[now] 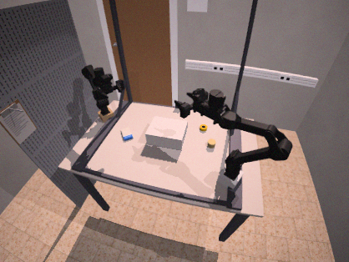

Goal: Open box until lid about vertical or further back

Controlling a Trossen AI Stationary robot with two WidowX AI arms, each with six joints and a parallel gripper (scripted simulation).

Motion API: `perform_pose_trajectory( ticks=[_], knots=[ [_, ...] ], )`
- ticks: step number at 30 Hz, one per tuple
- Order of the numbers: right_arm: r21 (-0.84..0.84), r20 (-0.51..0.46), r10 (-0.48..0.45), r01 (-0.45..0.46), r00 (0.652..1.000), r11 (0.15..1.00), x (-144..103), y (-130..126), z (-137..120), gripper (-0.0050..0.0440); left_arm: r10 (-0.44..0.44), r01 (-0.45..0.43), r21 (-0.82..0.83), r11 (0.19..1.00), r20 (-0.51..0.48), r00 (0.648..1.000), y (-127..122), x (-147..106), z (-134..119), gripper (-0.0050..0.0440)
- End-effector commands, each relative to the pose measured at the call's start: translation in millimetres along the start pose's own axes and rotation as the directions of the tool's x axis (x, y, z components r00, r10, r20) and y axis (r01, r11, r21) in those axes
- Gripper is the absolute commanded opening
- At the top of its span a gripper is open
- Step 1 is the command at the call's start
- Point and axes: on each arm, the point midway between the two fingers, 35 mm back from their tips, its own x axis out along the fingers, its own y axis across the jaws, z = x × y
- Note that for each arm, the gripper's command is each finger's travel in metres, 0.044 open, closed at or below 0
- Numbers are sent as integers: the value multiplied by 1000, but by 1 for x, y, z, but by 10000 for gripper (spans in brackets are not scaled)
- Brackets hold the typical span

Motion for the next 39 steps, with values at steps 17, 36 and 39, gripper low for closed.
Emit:
perform_pose_trajectory(
  ticks=[17, 36, 39],
  knots=[
    [1, -266, 346, -359, 900, 933, 21, 123, -171, 80, 263, -279, -48, 959, -210, 942, 34, 155, -83, 440],
    [16, -428, 525, -575, 735, 818, -41, 186, -272, 80, 440, -467, 2, 884, -338, 832, 56, 228, -219, 440],
    [16, -428, 525, -575, 735, 818, -41, 186, -272, 80, 437, -464, 7, 886, -348, 829, 56, 226, -227, 440]
  ],
)
